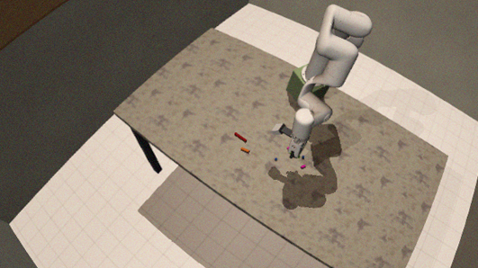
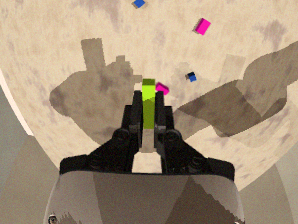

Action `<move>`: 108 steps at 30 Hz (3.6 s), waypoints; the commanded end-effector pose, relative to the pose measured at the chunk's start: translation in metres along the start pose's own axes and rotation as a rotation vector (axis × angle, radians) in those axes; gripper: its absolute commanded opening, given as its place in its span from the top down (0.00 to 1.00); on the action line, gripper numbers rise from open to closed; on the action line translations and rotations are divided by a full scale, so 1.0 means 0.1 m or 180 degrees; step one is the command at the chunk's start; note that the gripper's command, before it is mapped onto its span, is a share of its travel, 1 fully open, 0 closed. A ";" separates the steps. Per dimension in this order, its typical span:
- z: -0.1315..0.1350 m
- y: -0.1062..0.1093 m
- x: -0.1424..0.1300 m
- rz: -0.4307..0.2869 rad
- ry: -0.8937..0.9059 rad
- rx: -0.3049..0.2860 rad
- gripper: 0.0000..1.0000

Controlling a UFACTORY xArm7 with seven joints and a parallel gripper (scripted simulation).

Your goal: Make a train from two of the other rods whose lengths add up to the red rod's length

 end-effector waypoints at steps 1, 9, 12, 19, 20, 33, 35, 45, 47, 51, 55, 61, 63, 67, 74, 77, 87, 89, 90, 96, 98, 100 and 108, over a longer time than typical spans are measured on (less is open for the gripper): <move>-0.02 0.01 -0.03 -0.0059 0.0529 0.0025 0.96; -0.03 0.02 -0.09 -0.0056 0.1305 0.0040 0.96; -0.03 0.03 -0.12 -0.0055 0.1600 0.0046 0.96; -0.04 0.03 -0.17 -0.0050 0.2181 0.0059 0.96; -0.04 0.03 -0.18 -0.0049 0.2283 0.0061 0.96; -0.05 0.04 -0.24 -0.0042 0.2957 0.0076 0.96; -0.05 0.04 -0.24 -0.0042 0.3005 0.0077 0.96; -0.05 0.04 -0.25 -0.0041 0.3062 0.0078 0.96; -0.05 0.04 -0.25 -0.0041 0.3062 0.0078 0.96; -0.05 0.04 -0.25 -0.0041 0.3062 0.0078 0.96; -0.05 0.04 -0.25 -0.0041 0.3062 0.0078 0.96; -0.05 0.02 -0.25 -0.0048 0.3067 0.0082 0.96; -0.05 -0.01 -0.24 -0.0054 0.3071 0.0086 0.96; -0.05 -0.07 -0.25 -0.0054 0.3071 0.0086 0.96; -0.06 -0.36 -0.26 -0.0054 0.3071 0.0086 0.96; -0.06 -0.50 -0.26 -0.0054 0.3071 0.0086 0.96; -0.07 -0.78 -0.28 -0.0054 0.3071 0.0086 0.96; -0.07 -0.82 -0.28 -0.0054 0.3071 0.0086 0.96; -0.07 -0.83 -0.28 -0.0054 0.3071 0.0086 0.96; -0.07 -0.85 -0.28 -0.0054 0.3071 0.0086 0.96; -0.07 -0.85 -0.28 -0.0054 0.3071 0.0086 0.96; -0.07 -0.85 -0.28 -0.0054 0.3071 0.0086 0.96; -0.07 -0.85 -0.28 -0.0054 0.3071 0.0086 0.96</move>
Point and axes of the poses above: the point where the finger pads meet when closed, its own y axis back along the fingers, its own z axis across the jaws, x = y × z, the point moved 10 cm from there along y, back along the fingers, and after that the axes turned 8 degrees about -y, right-handed, at the moved point
